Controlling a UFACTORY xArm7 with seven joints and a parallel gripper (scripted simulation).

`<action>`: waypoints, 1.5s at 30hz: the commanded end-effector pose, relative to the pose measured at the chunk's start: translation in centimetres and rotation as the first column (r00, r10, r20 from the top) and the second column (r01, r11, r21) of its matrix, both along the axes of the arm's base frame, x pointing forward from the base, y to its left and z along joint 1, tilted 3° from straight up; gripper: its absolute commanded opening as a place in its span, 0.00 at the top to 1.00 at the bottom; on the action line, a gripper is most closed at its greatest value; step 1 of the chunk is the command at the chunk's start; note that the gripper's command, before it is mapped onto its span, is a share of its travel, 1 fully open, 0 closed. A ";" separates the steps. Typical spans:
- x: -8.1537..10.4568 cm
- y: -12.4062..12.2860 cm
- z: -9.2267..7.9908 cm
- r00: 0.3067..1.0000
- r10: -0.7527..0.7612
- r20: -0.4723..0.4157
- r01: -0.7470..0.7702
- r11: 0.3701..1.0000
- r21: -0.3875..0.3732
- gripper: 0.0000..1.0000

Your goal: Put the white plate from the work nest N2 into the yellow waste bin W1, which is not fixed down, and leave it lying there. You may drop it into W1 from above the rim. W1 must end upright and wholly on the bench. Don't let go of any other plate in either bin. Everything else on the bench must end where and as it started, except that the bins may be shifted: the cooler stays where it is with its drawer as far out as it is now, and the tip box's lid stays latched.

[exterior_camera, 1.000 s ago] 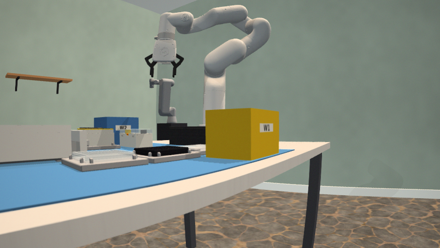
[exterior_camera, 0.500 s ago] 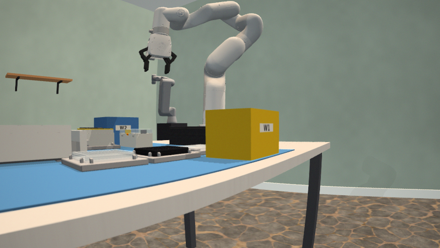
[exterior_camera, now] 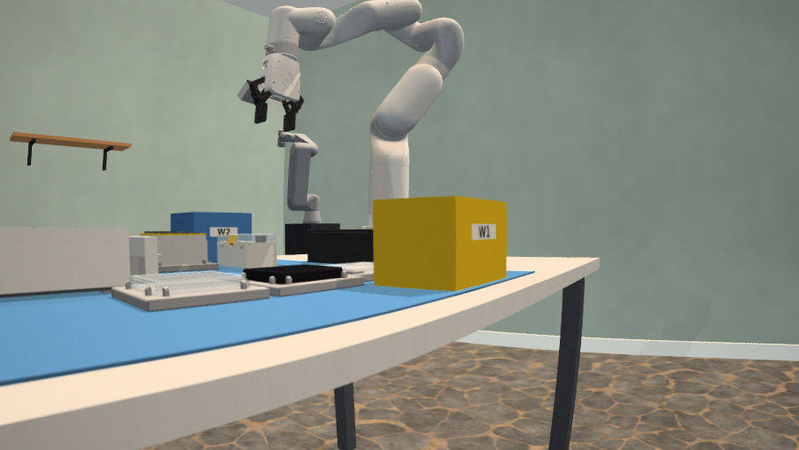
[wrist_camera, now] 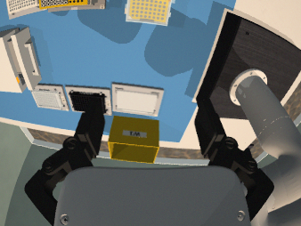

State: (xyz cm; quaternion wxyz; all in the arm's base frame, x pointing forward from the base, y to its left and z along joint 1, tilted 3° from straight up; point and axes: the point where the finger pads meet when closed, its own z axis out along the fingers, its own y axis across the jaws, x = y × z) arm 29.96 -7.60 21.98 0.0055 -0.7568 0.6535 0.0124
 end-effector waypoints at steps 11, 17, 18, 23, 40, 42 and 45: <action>4.5 2.1 -0.6 0.923 0.386 0.011 -0.386 0.922 0.014 0.00; 6.0 3.0 -1.1 0.828 0.561 0.014 -0.561 0.827 0.017 0.00; 6.0 3.0 -1.1 0.828 0.561 0.014 -0.561 0.827 0.017 0.00; 7.6 4.1 -1.7 0.746 0.666 0.015 -0.666 0.745 0.018 0.00; 12.2 8.0 -4.5 0.335 0.942 0.009 -0.942 0.335 0.020 0.00; 12.8 8.6 -4.9 0.272 0.962 0.007 -0.962 0.271 0.020 0.00; 13.6 9.5 -5.6 0.174 0.985 0.003 -0.984 0.174 0.022 0.00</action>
